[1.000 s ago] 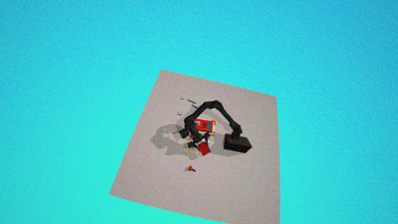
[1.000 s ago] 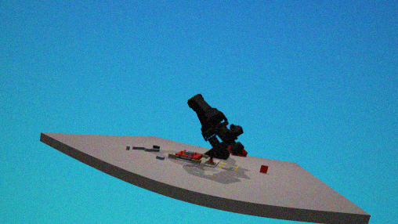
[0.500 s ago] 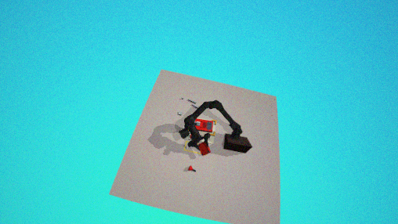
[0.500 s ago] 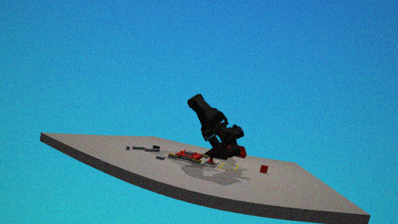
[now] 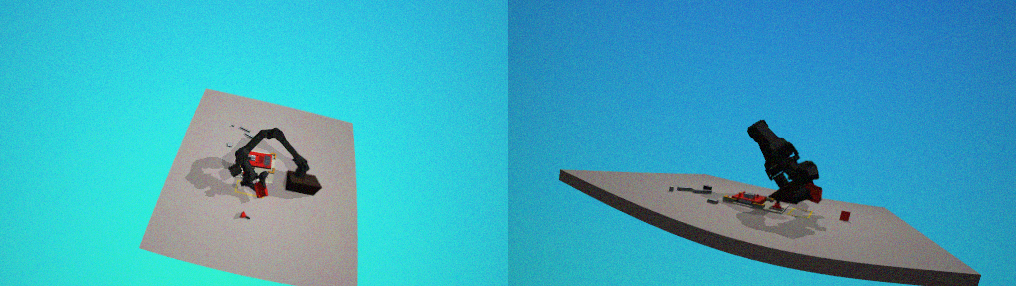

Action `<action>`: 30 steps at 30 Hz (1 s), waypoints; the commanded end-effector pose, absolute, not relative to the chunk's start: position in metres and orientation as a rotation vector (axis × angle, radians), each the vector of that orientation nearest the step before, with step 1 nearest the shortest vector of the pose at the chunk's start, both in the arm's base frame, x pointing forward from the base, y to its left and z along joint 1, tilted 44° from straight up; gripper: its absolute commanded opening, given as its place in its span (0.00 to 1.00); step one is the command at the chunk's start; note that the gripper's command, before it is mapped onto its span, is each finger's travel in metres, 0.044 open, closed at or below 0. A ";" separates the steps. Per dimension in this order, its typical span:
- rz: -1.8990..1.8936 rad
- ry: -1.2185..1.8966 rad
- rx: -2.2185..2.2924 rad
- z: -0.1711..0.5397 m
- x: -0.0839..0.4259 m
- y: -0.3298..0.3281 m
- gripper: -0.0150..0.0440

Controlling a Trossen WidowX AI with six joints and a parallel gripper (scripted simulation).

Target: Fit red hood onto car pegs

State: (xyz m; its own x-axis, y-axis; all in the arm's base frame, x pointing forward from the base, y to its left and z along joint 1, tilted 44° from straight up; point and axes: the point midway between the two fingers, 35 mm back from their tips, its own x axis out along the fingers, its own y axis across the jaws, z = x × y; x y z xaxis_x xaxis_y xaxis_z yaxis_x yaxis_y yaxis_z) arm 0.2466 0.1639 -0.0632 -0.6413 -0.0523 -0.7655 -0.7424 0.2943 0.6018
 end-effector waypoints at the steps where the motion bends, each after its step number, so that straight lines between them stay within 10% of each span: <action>1: 1.308 1.966 -0.668 -0.063 0.247 0.165 0.25; 30: 0.513 2.227 -0.305 -0.066 0.249 0.160 0.25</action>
